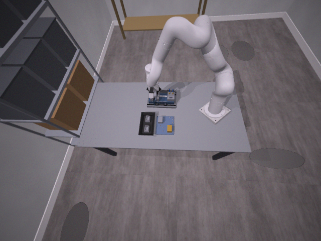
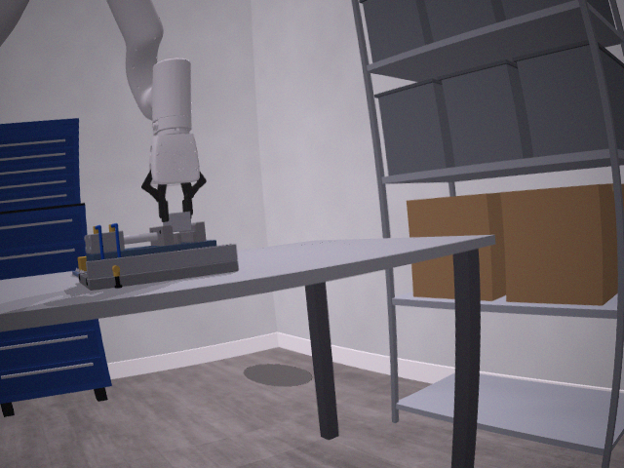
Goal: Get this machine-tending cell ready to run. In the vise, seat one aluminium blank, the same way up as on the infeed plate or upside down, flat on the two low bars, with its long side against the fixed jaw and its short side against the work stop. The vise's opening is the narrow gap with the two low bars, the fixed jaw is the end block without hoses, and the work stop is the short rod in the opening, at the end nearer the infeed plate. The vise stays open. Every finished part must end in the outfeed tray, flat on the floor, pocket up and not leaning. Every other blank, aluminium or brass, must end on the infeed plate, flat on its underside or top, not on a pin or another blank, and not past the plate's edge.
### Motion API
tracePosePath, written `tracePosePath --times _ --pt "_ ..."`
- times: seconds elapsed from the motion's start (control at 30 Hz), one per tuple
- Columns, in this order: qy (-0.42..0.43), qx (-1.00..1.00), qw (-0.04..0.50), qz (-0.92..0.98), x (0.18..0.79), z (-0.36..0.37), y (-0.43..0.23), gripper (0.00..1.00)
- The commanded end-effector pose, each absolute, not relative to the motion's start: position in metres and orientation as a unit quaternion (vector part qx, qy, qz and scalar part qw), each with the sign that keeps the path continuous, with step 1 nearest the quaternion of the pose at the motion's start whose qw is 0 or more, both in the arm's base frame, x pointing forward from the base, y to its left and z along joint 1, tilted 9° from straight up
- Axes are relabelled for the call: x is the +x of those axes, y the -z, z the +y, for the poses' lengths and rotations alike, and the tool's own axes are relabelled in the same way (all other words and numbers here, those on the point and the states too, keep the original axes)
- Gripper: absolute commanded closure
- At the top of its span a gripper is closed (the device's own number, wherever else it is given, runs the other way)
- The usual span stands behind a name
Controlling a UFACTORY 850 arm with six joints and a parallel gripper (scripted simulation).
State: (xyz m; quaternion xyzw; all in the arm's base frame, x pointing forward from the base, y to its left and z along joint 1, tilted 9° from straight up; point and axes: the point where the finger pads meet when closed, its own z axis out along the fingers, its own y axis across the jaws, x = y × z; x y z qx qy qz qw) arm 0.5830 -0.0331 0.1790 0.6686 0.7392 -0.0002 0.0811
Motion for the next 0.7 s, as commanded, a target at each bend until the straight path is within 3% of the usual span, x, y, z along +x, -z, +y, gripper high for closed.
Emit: tracePosePath --times 0.0,0.67 --pt "-0.001 0.669 0.082 0.739 0.584 -0.0323 -0.18 1.0" --pt "-0.001 0.669 0.082 0.739 0.585 -0.0286 -0.1797 1.0"
